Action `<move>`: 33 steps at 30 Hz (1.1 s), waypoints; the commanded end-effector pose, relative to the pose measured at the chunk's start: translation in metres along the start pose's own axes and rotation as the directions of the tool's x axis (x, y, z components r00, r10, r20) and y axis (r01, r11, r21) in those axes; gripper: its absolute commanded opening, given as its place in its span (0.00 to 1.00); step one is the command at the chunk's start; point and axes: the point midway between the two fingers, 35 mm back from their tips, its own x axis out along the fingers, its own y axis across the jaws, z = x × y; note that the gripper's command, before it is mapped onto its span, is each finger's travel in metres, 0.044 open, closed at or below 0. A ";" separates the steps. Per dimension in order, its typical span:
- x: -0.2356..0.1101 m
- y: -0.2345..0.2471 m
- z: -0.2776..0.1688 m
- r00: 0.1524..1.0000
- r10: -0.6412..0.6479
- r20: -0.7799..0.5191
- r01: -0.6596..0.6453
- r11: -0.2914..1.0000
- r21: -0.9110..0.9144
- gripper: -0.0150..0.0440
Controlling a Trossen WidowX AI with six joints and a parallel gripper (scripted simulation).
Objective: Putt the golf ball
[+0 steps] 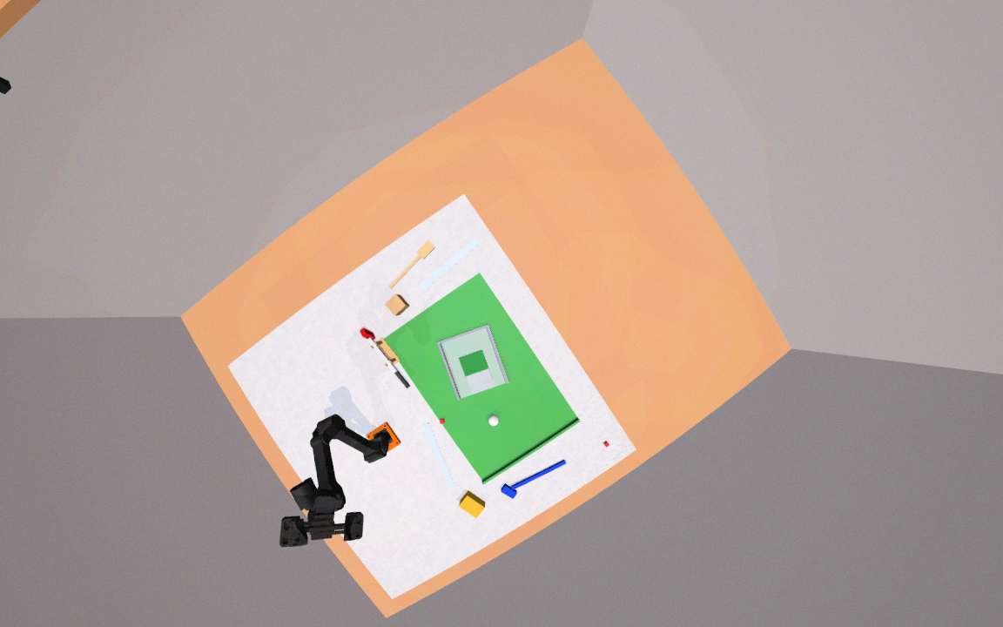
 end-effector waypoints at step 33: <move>0.010 0.278 0.068 0.791 0.545 0.277 -0.472 0.256 0.843 1.00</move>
